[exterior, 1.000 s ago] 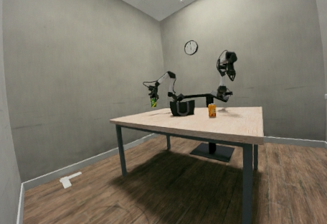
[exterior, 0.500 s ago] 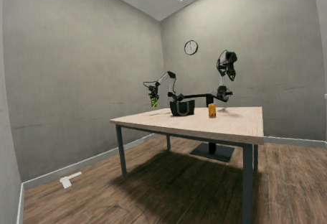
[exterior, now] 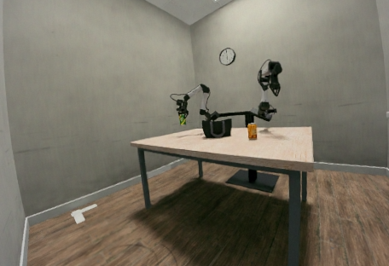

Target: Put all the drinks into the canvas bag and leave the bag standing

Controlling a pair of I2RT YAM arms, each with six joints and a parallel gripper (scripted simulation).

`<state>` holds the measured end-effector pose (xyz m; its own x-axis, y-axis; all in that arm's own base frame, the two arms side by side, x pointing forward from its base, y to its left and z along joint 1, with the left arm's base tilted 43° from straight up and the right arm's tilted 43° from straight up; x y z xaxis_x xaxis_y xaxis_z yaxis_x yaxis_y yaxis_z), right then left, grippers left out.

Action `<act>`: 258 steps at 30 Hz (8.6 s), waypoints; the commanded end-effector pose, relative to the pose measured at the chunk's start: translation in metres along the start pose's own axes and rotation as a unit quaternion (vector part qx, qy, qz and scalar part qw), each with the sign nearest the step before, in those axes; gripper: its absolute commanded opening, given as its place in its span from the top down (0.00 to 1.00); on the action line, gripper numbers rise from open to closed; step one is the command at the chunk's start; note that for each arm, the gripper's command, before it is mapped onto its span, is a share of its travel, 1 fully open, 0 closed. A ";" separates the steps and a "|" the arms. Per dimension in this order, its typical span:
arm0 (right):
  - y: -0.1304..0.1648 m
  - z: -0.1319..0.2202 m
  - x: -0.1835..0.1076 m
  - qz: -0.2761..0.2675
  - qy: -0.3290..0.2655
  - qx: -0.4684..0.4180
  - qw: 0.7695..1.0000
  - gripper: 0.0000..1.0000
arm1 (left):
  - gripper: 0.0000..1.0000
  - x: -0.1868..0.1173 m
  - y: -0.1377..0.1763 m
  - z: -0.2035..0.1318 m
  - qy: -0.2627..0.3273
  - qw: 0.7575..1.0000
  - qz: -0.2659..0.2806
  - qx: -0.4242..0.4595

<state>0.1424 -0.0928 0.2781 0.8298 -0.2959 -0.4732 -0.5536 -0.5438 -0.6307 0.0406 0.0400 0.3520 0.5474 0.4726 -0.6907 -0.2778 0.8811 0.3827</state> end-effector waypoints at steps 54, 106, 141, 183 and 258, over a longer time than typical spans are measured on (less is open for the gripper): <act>-0.039 -0.008 -0.066 -0.027 0.003 -0.014 1.000 0.30 | 0.14 -0.007 0.000 -0.001 -0.008 1.000 0.004 -0.002; -0.035 0.016 -0.064 -0.008 0.051 0.004 0.999 0.30 | 0.14 -0.007 0.000 -0.001 -0.008 1.000 0.004 -0.002; -0.046 0.084 -0.057 -0.009 0.037 0.027 0.999 0.30 | 0.14 -0.007 0.000 -0.001 -0.008 1.000 0.004 -0.002; -0.051 0.074 -0.061 -0.019 0.028 0.007 0.999 0.30 | 0.14 -0.007 0.000 -0.001 -0.008 1.000 0.004 -0.002; -0.094 0.153 -0.095 -0.210 -0.020 0.097 0.973 0.30 | 0.14 -0.007 0.000 -0.001 -0.008 1.000 0.004 -0.002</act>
<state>0.1025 0.0887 0.2842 0.9790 -0.0209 -0.2029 -0.1740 -0.6051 -0.7769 0.0406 0.0400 0.3520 0.5475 0.4725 -0.6907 -0.2772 0.8812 0.3830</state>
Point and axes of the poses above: on each arm, the point where the finger pads meet when closed, its own x axis out along the fingers, its own z axis across the jaws, y = z × x, the point moved 7 cm from there along -x, back along the fingers, and after that the axes turned 6 degrees about -x, right-handed, at the moved point
